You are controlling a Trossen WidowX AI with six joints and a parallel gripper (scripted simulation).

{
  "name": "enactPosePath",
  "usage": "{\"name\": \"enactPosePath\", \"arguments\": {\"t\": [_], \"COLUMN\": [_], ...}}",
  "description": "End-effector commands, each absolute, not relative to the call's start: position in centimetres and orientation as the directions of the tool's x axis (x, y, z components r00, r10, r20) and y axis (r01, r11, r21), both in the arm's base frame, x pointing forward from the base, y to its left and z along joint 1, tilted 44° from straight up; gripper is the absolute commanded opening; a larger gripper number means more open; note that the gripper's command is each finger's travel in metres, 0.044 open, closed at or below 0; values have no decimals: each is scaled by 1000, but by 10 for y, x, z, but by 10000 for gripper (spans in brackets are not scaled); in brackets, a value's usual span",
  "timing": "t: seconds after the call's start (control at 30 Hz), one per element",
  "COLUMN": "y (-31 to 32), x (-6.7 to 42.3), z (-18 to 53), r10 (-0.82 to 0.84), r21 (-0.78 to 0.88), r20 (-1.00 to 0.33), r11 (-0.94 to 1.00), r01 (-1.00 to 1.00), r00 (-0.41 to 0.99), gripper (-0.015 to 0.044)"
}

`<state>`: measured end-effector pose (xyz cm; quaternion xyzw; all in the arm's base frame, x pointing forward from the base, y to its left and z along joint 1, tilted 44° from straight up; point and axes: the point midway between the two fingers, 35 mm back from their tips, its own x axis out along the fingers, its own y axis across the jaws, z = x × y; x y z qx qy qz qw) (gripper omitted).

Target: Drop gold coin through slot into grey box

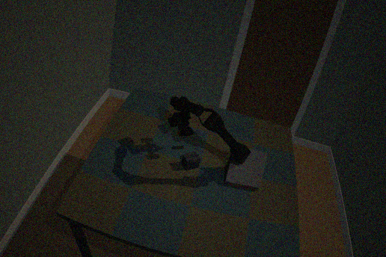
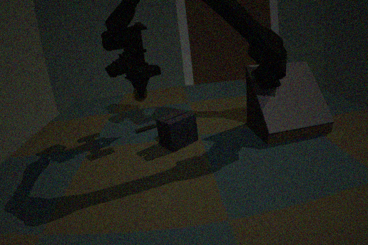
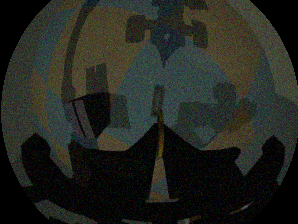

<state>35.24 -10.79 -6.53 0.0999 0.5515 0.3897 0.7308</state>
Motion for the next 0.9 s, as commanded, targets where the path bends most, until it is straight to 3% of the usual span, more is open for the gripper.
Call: {"name": "enactPosePath", "arguments": {"t": [0.0, 0.87], "y": [-108, -72], "x": [350, 328], "z": [-65, -27], "r10": [678, 679], "r21": [551, 552], "r20": [-730, -730], "r11": [656, 655], "r01": [-515, -516], "r00": [83, 82], "gripper": [0, 0]}}
